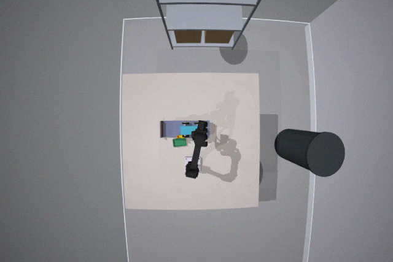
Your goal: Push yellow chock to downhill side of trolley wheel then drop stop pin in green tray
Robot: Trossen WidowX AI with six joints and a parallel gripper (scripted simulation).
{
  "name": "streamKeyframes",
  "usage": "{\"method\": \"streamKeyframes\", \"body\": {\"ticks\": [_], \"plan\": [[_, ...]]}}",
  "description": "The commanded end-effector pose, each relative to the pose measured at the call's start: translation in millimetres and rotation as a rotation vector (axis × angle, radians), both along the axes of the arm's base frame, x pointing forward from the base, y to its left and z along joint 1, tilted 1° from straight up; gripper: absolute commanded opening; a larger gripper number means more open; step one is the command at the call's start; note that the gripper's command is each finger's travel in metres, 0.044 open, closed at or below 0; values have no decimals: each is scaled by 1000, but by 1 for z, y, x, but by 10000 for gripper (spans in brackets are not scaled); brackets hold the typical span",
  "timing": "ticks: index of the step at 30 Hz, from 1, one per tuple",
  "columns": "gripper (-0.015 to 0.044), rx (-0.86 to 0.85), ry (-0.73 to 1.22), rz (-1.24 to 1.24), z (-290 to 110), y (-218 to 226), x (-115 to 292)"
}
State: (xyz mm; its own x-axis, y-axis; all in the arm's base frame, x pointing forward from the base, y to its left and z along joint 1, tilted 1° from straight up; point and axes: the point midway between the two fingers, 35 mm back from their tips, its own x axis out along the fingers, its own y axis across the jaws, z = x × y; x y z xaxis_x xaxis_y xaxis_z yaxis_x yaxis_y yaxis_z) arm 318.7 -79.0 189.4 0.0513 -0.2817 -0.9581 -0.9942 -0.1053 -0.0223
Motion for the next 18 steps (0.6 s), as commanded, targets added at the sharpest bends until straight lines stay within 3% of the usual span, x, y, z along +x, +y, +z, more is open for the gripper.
{"method": "streamKeyframes", "body": {"ticks": [1,18], "plan": [[0,-4,-6,3,3,-7,1],[0,-6,-6,3,5,-24,-7]]}}
